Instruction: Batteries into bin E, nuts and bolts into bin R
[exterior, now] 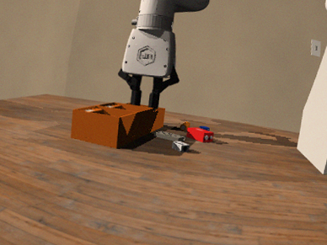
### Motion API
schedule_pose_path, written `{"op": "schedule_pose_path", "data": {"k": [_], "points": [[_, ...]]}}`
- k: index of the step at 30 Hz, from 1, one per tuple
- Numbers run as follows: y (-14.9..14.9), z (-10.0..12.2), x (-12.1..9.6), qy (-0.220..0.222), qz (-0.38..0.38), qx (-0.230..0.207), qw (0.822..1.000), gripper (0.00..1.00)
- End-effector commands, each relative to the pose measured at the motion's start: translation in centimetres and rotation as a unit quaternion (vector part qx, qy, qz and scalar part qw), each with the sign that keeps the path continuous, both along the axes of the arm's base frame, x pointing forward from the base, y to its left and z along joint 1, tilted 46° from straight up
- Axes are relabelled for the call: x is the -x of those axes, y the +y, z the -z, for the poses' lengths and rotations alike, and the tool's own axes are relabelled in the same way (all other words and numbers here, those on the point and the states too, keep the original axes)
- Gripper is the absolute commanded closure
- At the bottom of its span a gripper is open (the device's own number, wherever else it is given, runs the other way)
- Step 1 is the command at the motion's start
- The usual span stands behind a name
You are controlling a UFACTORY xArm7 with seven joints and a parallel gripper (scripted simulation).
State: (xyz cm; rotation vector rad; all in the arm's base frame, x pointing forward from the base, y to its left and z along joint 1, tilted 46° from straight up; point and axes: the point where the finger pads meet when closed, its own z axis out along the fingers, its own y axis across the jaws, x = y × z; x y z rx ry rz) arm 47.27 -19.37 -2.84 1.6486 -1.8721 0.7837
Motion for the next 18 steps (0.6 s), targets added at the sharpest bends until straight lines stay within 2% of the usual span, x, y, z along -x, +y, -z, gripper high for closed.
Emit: {"op": "schedule_pose_path", "data": {"k": [1,10,14,18], "points": [[0.6,-0.5,-0.2,-0.001,-0.002,-0.001,1.000,0.70],[1.5,-1.4,-0.2,-0.001,-0.002,-0.001,1.000,0.70],[2.8,-2.6,-0.2,-0.001,-0.002,-0.001,1.000,0.70],[2.8,-2.6,-0.2,-0.001,-0.002,-0.001,1.000,0.70]]}}
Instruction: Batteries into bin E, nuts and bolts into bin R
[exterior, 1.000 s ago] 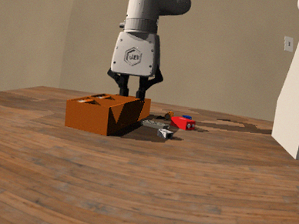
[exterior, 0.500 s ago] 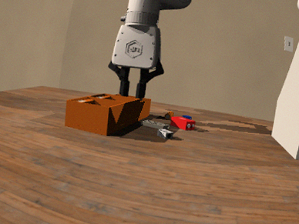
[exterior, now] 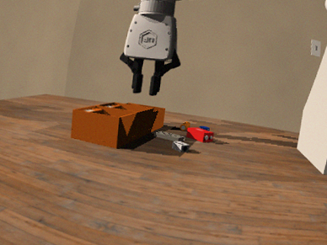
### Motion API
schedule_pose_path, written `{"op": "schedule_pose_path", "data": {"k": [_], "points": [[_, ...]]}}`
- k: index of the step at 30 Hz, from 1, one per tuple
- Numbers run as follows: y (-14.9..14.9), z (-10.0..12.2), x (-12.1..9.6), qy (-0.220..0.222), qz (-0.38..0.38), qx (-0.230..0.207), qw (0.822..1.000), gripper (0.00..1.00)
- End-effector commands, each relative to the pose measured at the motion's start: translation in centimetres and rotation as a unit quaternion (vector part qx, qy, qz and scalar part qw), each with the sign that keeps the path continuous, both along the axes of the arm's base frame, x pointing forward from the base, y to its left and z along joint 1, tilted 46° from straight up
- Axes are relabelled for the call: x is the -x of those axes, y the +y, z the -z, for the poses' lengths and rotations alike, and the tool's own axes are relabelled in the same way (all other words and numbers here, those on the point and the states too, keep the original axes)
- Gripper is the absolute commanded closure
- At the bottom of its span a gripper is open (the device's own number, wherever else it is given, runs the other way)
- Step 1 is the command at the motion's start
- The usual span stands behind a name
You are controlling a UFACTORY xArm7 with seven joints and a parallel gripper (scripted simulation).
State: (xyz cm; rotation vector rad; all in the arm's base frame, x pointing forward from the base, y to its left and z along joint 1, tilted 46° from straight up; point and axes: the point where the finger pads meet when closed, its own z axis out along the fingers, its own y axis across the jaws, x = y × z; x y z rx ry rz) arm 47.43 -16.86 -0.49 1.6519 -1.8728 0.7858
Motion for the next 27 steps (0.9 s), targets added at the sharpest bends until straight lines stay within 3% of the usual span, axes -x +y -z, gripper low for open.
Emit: {"op": "schedule_pose_path", "data": {"k": [1,4,7,9,18,27], "points": [[0.3,-0.2,0.0,0.000,-0.001,0.000,1.000,0.70],[0.3,-0.2,0.0,0.000,-0.001,0.000,1.000,0.70],[-0.4,-1.2,2.2,0.009,-0.010,0.000,1.000,0.72],[-0.4,-1.2,2.2,0.009,-0.010,0.000,1.000,0.72],[-2.5,-4.2,8.9,0.010,-0.010,0.000,1.000,0.72],[-2.8,-4.5,9.5,0.010,-0.010,0.000,1.000,0.72]]}}
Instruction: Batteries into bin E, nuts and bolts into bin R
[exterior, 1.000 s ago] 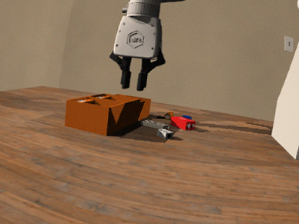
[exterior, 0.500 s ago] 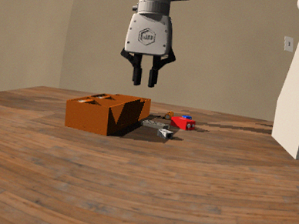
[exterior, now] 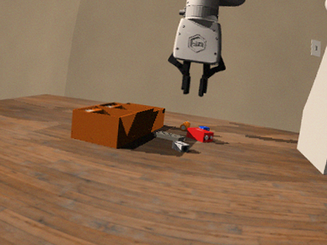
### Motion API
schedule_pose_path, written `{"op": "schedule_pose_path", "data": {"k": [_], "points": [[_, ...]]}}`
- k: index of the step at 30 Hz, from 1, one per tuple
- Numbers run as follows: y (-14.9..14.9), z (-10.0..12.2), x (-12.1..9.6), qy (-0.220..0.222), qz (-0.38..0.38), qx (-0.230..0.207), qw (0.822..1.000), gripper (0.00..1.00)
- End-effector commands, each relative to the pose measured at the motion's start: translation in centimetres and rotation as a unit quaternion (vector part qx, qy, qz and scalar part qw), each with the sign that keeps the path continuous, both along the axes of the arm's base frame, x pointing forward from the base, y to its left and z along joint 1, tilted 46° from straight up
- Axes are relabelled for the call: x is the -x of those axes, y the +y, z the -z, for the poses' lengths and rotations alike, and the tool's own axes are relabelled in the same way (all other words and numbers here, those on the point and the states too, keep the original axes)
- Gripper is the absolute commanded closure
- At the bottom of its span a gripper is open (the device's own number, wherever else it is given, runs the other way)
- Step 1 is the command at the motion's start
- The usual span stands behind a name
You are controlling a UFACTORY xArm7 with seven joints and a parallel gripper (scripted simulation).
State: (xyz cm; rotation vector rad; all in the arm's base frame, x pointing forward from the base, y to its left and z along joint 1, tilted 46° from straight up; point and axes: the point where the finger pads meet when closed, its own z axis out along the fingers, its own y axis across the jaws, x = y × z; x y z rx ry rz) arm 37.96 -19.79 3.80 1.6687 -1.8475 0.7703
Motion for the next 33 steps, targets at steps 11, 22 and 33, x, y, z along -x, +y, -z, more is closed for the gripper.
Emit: {"op": "schedule_pose_path", "data": {"k": [11,22,33], "points": [[0.46,0.13,-0.75,-0.002,-0.003,0.000,1.000,0.72],[0.54,0.21,-0.91,-0.002,-0.003,0.000,1.000,0.72],[0.56,0.23,-0.95,-0.002,-0.003,0.000,1.000,0.72]]}}
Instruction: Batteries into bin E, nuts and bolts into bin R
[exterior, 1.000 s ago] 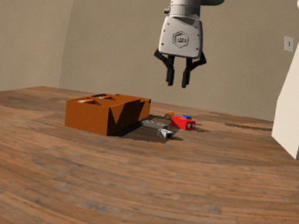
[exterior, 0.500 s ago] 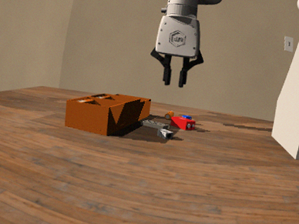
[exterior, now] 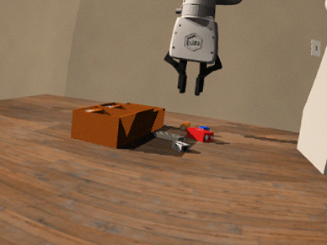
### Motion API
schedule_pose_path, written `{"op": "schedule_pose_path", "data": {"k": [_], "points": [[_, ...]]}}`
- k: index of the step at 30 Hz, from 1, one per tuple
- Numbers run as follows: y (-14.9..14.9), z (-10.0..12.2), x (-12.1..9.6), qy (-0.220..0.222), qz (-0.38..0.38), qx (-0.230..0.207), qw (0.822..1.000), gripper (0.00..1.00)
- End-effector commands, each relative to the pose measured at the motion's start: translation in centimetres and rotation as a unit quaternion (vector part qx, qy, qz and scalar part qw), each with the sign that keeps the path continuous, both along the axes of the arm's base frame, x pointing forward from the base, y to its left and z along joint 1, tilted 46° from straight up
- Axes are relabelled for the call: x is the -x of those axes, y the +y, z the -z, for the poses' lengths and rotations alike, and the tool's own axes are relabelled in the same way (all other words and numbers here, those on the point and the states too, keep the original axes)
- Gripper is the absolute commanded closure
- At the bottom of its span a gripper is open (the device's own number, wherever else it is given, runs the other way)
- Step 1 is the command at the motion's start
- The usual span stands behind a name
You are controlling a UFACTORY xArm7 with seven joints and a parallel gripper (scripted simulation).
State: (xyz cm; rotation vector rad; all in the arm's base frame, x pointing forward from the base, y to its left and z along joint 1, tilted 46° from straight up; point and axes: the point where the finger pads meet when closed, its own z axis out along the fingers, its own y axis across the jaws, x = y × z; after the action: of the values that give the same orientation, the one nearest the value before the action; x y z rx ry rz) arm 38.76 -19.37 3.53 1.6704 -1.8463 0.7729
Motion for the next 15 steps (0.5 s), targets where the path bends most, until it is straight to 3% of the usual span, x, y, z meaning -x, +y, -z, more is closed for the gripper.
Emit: {"op": "schedule_pose_path", "data": {"k": [1,15], "points": [[0.13,-0.05,-0.14,-0.001,-0.002,0.000,1.000,0.72],[-0.72,0.79,-0.14,-0.001,-0.002,0.000,1.000,0.72]]}}
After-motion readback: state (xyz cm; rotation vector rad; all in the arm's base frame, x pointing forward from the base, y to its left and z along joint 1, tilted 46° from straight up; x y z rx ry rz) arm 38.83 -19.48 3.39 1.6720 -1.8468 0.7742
